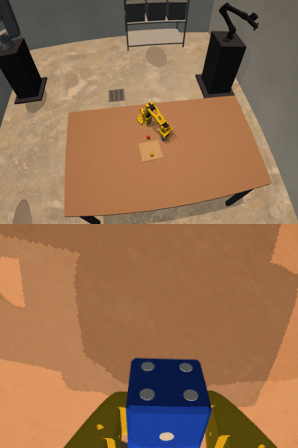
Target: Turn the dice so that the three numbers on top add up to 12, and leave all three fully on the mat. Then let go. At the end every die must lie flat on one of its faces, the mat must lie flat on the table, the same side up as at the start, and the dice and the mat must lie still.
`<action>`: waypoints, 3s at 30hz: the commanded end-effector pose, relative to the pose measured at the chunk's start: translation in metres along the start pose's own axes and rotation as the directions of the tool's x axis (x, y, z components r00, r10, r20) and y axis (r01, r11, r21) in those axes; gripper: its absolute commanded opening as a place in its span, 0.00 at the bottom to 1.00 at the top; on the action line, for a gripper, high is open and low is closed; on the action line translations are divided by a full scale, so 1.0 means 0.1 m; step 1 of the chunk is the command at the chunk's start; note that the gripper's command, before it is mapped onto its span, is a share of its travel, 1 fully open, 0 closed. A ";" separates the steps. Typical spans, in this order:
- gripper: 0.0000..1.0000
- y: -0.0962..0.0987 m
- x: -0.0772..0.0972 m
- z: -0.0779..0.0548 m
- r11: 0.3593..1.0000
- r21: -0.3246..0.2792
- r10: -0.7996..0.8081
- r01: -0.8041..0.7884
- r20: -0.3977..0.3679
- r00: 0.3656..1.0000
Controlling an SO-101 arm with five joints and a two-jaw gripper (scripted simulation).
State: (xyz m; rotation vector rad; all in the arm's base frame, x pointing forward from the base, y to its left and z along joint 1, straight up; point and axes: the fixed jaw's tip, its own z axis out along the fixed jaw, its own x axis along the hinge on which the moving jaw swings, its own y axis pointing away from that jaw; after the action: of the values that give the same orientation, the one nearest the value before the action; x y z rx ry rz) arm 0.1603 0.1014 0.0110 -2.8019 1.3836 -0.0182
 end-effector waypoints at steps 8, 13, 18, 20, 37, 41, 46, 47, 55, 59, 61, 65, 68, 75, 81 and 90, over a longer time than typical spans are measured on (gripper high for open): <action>0.00 -0.06 -0.02 -0.05 0.999 0.029 -0.014 0.014 -0.001 1.000; 0.00 -0.06 -0.02 -0.06 0.999 0.029 -0.014 0.014 -0.001 1.000; 0.00 -0.07 -0.02 -0.13 0.999 0.029 -0.014 0.014 -0.001 1.000; 0.00 -0.07 -0.01 -0.18 0.999 0.029 -0.014 0.014 -0.001 1.000; 0.00 -0.05 -0.02 -0.54 0.999 0.029 -0.014 0.014 -0.001 1.000; 0.00 -0.05 -0.02 -0.55 0.999 0.029 -0.014 0.014 -0.001 1.000; 0.00 -0.05 -0.02 -0.55 0.999 0.030 -0.010 0.010 -0.001 1.000; 0.00 -0.05 -0.02 -0.55 0.999 0.031 -0.005 0.005 -0.001 1.000; 0.00 -0.08 -0.10 -0.55 0.989 0.064 0.134 -0.135 0.009 0.991; 0.00 -0.10 -0.14 -0.55 0.972 0.082 0.218 -0.219 0.020 0.976; 0.00 -0.11 -0.16 -0.55 0.965 0.088 0.246 -0.247 0.024 0.969; 0.00 -0.13 -0.22 -0.55 0.931 0.107 0.346 -0.349 0.045 0.937; 0.00 -0.14 -0.25 -0.55 0.908 0.116 0.398 -0.403 0.059 0.915; 0.00 -0.15 -0.28 -0.55 0.890 0.121 0.434 -0.440 0.069 0.898; 0.00 -0.16 -0.28 -0.55 0.884 0.128 0.443 -0.449 0.075 0.894; 0.00 -0.22 -0.37 -0.53 0.756 0.233 0.573 -0.611 0.213 0.791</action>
State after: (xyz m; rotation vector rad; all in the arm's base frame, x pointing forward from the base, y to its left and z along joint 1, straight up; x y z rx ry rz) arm 0.1512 0.1343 0.0560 -2.1611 2.0025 -0.0361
